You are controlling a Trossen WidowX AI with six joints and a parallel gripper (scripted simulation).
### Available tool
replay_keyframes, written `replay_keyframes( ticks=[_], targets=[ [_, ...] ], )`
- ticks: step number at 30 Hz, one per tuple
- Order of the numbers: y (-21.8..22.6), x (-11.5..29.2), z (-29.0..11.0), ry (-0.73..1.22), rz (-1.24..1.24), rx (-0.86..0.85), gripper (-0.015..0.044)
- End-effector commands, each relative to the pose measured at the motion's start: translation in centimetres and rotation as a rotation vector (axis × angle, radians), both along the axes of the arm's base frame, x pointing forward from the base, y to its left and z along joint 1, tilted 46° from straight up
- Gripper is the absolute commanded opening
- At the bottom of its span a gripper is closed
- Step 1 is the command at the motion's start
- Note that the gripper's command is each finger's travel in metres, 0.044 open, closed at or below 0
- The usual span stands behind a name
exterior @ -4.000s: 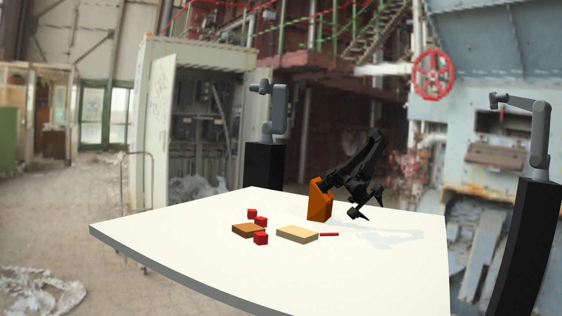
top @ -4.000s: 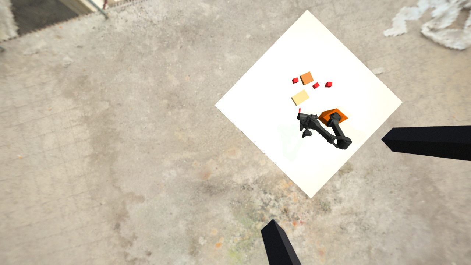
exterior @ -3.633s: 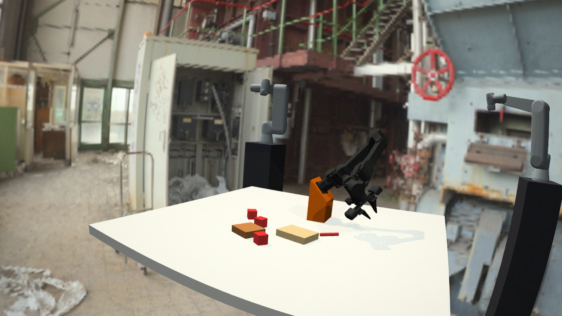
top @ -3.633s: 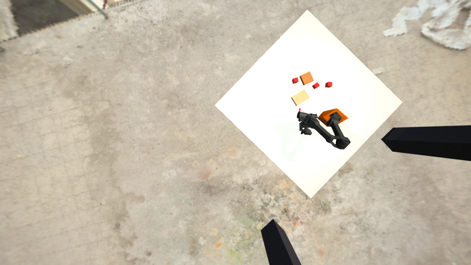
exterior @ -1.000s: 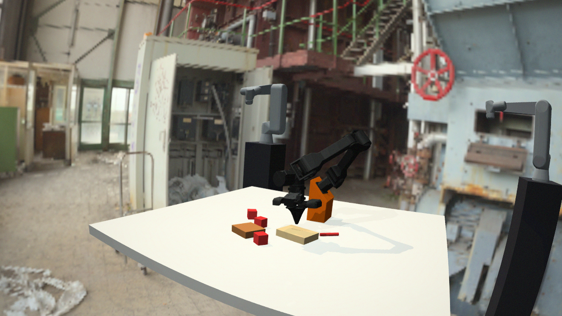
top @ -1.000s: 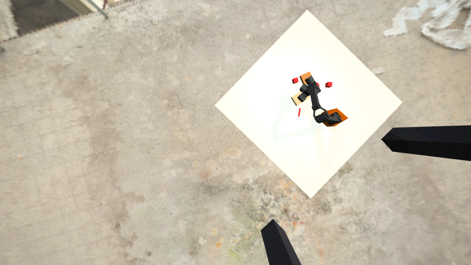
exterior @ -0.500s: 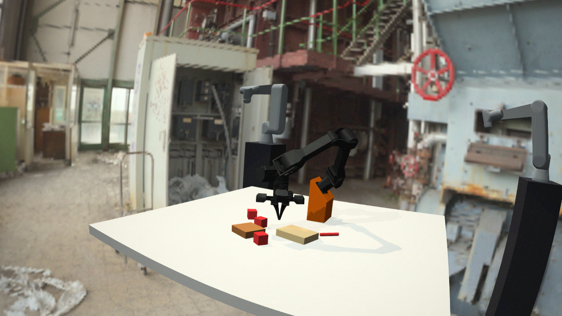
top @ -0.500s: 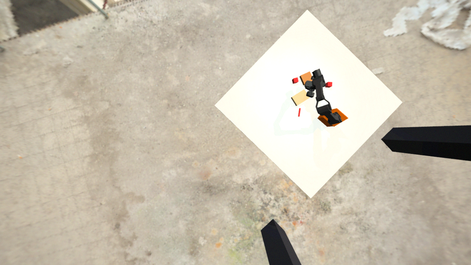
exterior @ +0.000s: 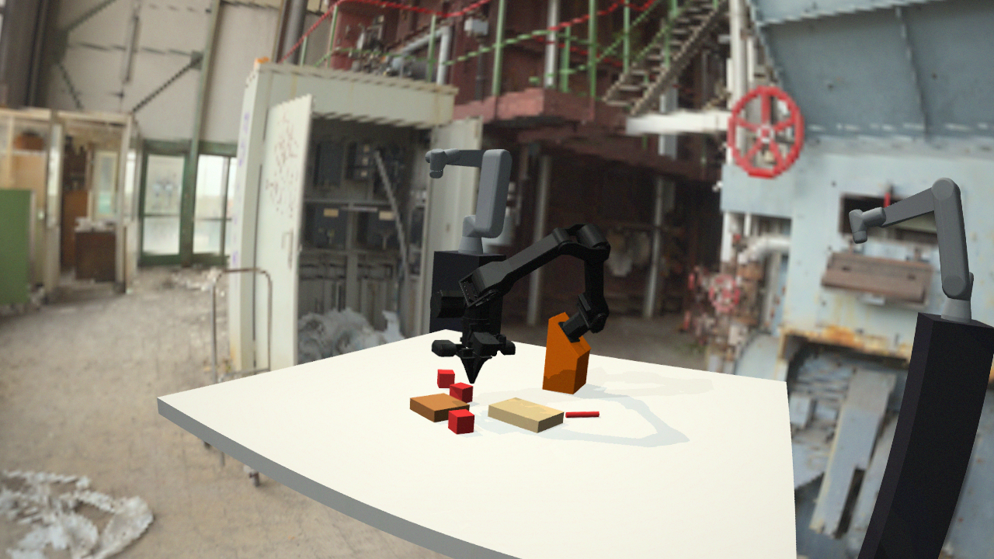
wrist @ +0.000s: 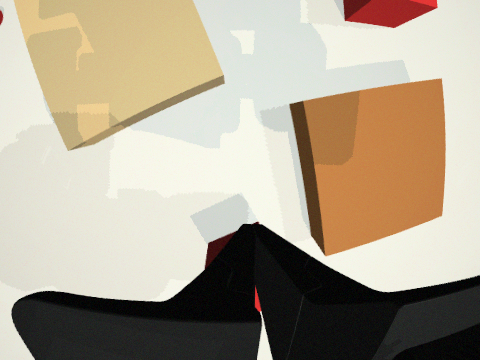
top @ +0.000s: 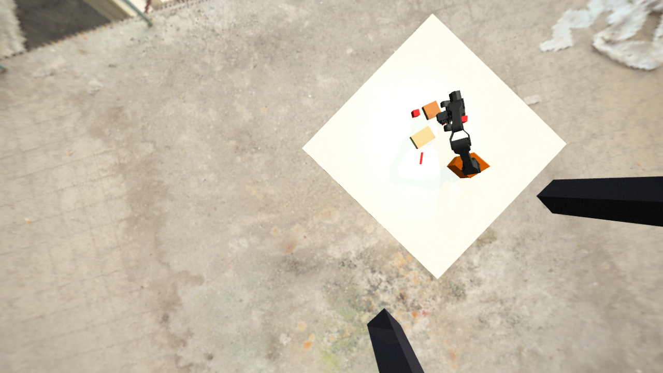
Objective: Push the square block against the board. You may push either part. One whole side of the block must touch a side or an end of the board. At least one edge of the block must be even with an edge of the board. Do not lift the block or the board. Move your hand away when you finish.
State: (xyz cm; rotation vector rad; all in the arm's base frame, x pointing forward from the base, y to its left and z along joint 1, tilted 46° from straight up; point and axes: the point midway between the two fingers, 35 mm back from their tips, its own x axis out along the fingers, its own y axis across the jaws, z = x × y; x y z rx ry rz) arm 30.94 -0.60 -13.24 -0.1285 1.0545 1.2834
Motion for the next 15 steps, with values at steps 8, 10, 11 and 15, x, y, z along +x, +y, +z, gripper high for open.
replay_keyframes(
  ticks=[8, 10, 11, 15],
  targets=[
    [3.8, -0.5, -4.0, -0.023, 0.029, 0.000, 0.0000],
    [3.8, -0.5, -4.0, -0.023, 0.029, 0.000, 0.0000],
    [3.8, -0.5, -4.0, -0.023, 0.029, 0.000, 0.0000],
    [3.6, -0.6, -4.2, -0.023, 0.028, 0.000, 0.0000]
  ],
)
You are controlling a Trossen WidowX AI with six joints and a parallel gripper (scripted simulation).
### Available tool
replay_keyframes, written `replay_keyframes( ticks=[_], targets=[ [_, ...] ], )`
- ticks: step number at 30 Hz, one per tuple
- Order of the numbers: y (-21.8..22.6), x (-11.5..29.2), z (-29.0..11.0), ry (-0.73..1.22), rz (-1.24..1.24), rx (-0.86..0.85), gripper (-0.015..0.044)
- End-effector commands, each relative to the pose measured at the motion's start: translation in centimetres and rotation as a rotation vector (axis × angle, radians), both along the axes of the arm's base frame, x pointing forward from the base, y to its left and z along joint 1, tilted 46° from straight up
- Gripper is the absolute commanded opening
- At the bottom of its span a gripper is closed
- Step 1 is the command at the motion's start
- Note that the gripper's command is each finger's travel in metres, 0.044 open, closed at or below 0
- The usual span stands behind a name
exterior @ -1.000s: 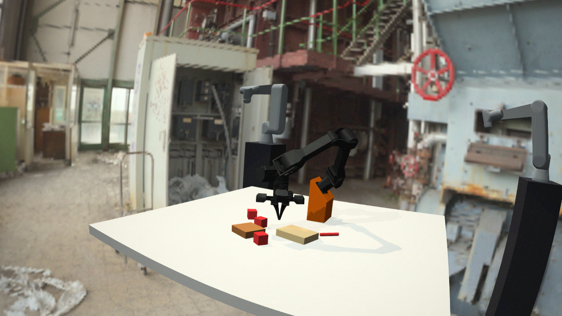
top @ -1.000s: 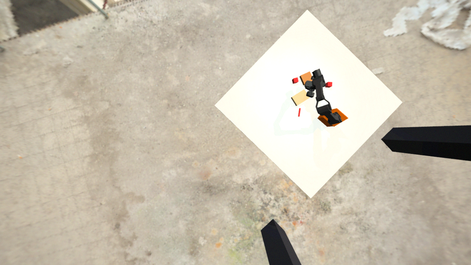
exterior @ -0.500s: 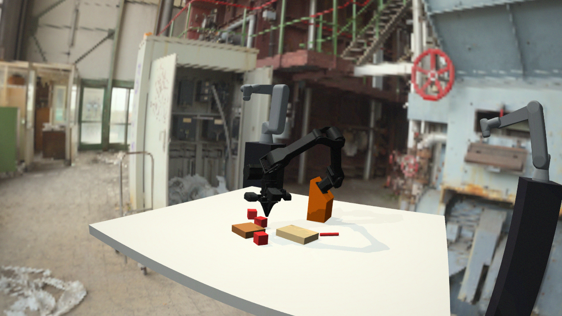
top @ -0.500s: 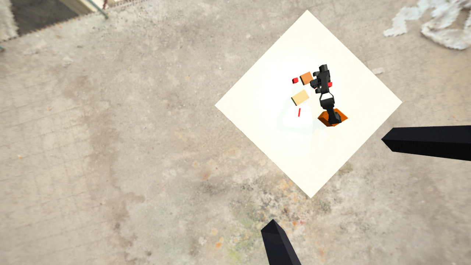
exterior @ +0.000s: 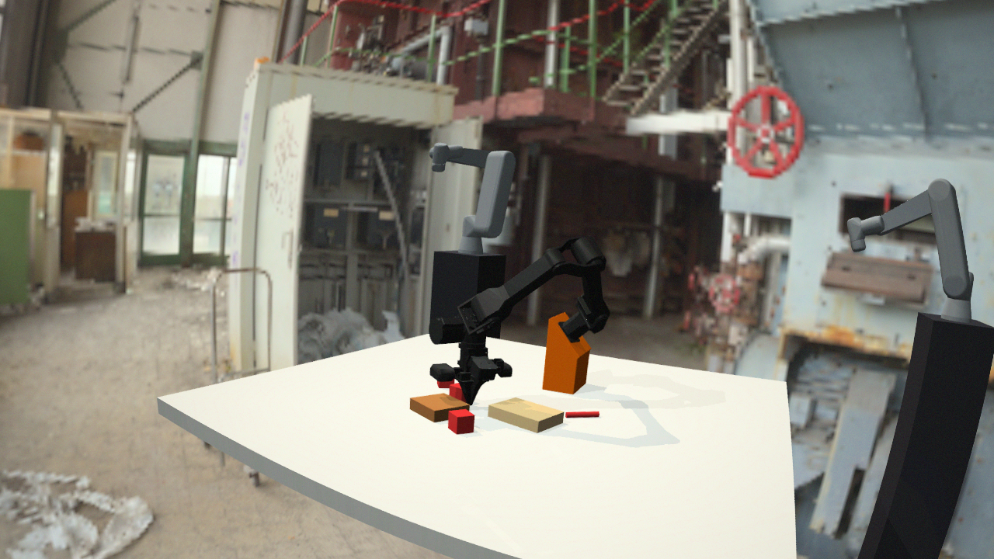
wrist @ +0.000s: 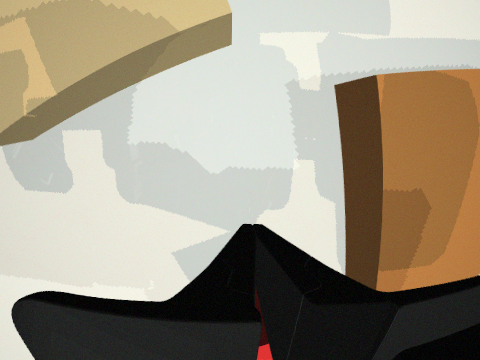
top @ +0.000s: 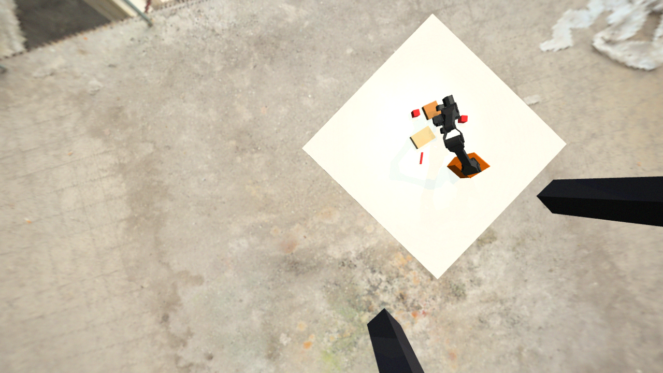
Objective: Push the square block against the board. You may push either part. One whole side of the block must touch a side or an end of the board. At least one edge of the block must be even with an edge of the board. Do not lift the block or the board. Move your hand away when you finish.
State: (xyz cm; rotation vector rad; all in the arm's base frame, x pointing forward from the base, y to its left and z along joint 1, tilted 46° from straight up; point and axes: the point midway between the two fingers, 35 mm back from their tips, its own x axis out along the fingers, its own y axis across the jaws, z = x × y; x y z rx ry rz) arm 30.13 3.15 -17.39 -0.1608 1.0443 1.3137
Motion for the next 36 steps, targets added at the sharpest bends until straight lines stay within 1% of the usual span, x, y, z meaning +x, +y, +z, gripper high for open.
replay_keyframes(
  ticks=[1, 36],
  targets=[
    [-0.2, 0.2, -0.1, -0.007, -0.010, 0.002, 0.0000],
    [-3.7, -2.3, -3.0, -0.008, -0.011, -0.006, 0.0000]
  ],
)
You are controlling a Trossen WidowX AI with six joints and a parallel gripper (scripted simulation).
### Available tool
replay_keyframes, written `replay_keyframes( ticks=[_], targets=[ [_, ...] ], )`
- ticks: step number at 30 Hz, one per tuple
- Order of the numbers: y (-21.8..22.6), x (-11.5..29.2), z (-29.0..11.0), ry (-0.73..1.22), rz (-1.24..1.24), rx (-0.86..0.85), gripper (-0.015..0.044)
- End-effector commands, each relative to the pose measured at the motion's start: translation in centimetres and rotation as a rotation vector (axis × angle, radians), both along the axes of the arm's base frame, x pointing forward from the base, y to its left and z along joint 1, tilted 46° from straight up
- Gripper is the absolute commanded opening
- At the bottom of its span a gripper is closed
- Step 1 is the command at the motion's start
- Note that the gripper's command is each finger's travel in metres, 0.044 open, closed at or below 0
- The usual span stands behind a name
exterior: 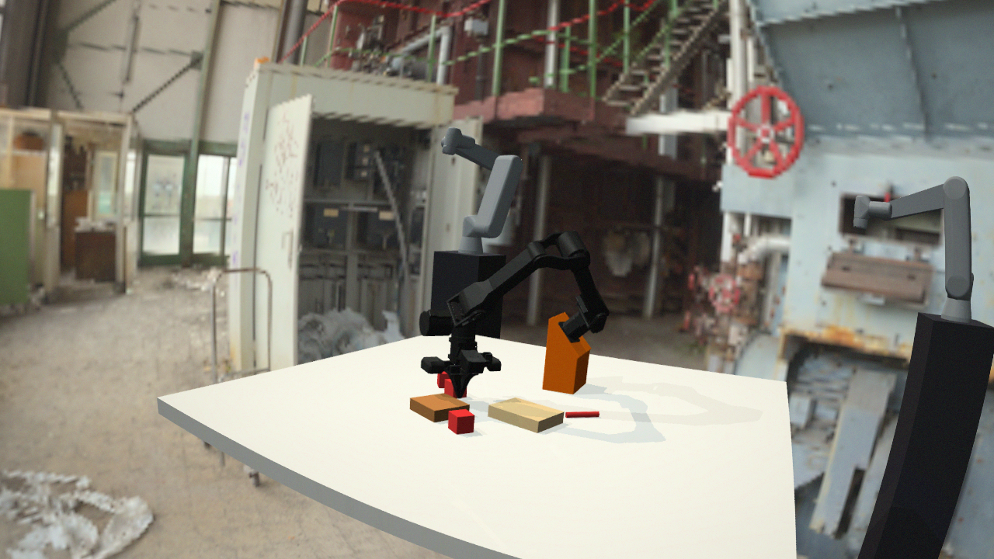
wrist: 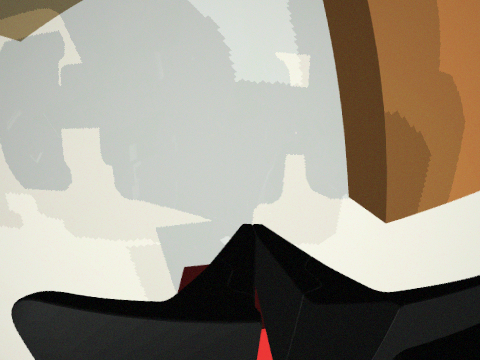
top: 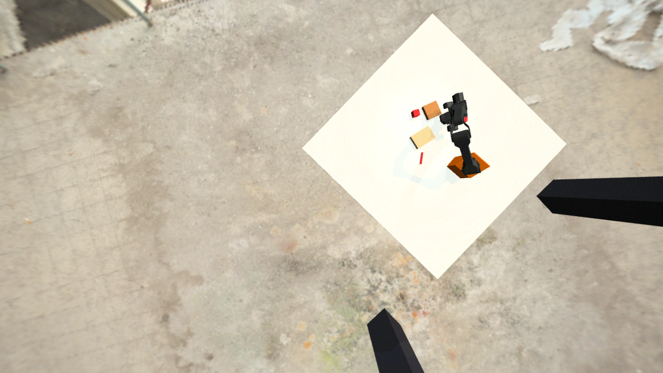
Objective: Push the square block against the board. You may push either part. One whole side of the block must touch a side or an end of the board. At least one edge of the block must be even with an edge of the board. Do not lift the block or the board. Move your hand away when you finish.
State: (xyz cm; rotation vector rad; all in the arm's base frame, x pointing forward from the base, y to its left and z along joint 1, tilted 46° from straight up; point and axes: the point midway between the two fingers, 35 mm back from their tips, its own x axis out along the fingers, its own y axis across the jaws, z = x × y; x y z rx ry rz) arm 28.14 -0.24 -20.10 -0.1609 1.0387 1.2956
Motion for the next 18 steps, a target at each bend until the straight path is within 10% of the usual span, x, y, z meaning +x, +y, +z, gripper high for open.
replay_keyframes(
  ticks=[1, 18],
  targets=[
    [-0.3, -0.4, -0.4, 0.001, 0.005, -0.002, 0.0000],
    [-1.8, -1.8, -1.7, 0.002, 0.006, -0.001, 0.0000]
  ],
)
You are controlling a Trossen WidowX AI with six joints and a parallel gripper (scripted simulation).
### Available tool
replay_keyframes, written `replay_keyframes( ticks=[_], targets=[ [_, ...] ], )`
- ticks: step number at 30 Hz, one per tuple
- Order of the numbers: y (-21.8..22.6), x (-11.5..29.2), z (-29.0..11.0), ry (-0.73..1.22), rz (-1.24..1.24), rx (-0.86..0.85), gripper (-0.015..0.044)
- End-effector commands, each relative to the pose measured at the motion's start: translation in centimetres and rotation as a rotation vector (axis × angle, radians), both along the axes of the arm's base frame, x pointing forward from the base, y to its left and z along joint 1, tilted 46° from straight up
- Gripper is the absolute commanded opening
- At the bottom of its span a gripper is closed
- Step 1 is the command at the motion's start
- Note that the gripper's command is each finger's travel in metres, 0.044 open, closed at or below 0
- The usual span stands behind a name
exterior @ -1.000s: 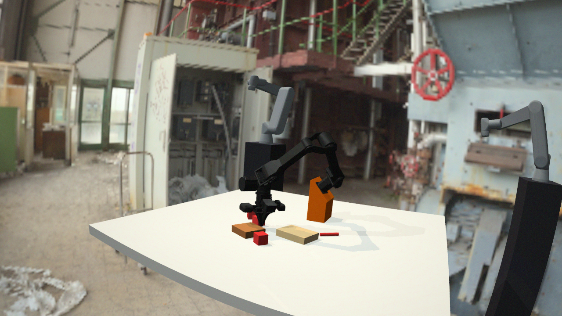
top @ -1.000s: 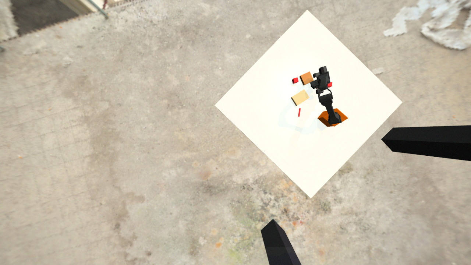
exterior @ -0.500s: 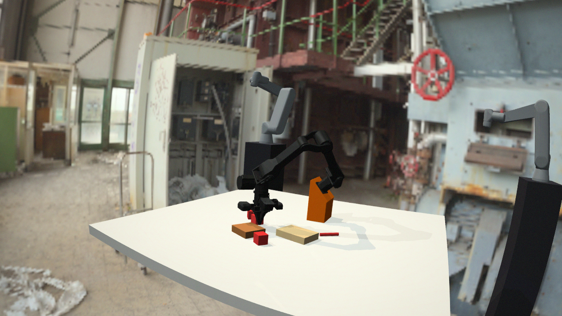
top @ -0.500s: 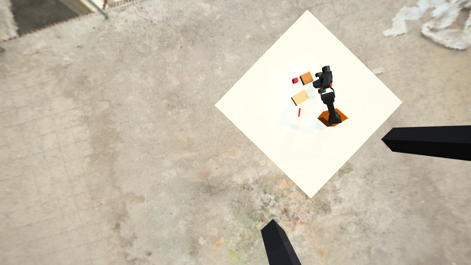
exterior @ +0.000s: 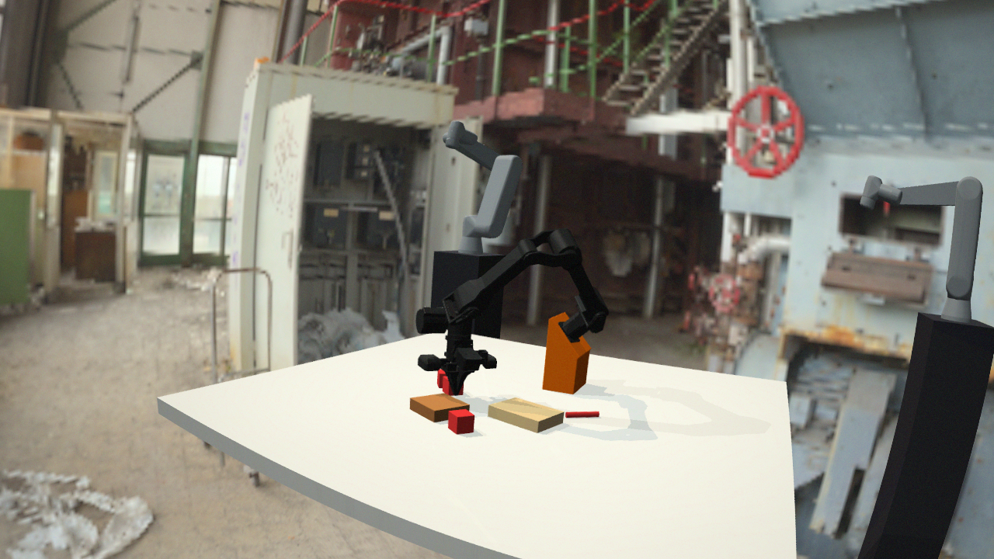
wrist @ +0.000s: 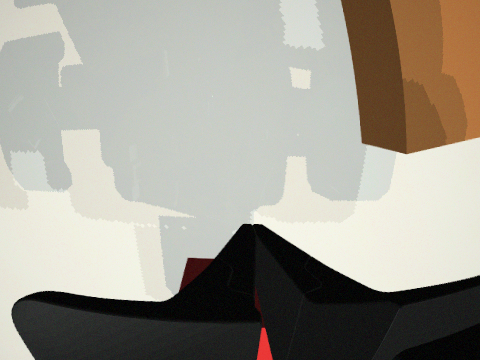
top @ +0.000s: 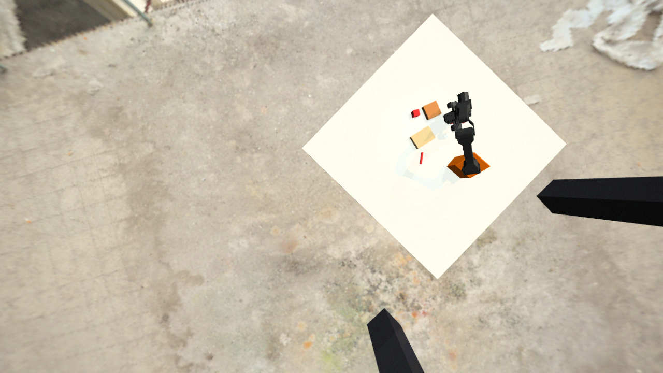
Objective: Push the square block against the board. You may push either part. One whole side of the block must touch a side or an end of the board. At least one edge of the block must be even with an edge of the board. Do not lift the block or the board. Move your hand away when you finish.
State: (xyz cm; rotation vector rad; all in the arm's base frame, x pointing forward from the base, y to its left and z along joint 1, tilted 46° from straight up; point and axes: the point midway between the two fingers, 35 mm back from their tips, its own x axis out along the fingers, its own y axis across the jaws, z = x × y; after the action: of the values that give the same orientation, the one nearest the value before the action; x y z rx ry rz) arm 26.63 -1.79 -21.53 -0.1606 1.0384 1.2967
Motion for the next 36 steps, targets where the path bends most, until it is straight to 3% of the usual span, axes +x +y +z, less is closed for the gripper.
replay_keyframes(
  ticks=[1, 36],
  targets=[
    [-0.30, -0.41, -0.33, 0.001, 0.005, -0.001, 0.0000],
    [-0.71, -0.91, -0.75, 0.002, 0.005, 0.000, 0.0000]
  ],
)
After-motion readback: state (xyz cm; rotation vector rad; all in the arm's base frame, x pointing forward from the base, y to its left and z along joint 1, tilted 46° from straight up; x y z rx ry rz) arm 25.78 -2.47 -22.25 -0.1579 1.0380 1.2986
